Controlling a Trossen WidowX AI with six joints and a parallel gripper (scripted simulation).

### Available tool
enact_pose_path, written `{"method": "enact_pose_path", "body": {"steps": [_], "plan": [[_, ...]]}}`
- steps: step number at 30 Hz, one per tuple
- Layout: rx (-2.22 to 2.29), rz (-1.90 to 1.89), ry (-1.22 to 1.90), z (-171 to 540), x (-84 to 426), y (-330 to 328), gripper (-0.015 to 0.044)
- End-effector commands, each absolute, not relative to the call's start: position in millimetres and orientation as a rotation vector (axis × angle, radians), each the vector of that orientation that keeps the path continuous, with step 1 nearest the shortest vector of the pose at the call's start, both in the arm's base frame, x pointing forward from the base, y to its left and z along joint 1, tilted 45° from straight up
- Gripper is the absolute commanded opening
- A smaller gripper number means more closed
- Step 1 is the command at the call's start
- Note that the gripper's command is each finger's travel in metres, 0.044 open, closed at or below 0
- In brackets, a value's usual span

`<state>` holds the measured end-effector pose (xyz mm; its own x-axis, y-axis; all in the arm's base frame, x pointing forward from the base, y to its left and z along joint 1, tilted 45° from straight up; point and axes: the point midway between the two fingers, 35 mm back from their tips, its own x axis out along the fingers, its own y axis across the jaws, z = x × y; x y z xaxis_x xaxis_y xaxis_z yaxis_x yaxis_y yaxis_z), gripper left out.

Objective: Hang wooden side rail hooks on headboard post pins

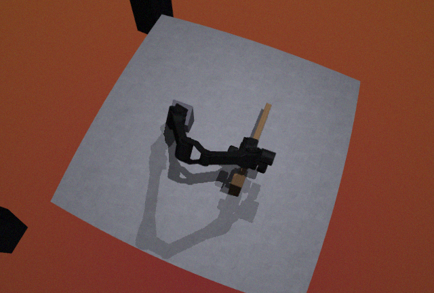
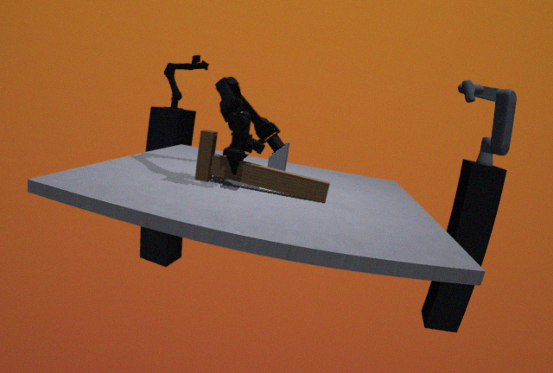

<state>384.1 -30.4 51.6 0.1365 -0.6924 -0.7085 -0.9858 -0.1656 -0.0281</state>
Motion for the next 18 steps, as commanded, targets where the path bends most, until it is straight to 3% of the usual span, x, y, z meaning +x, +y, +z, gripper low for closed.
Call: {"method": "enact_pose_path", "body": {"steps": [1,18], "plan": [[-1.929,0.768,1.597,54.7,385.6,-28.9,0.0],[-1.929,0.768,1.597,54.9,385.4,-30.5,0.0]]}}
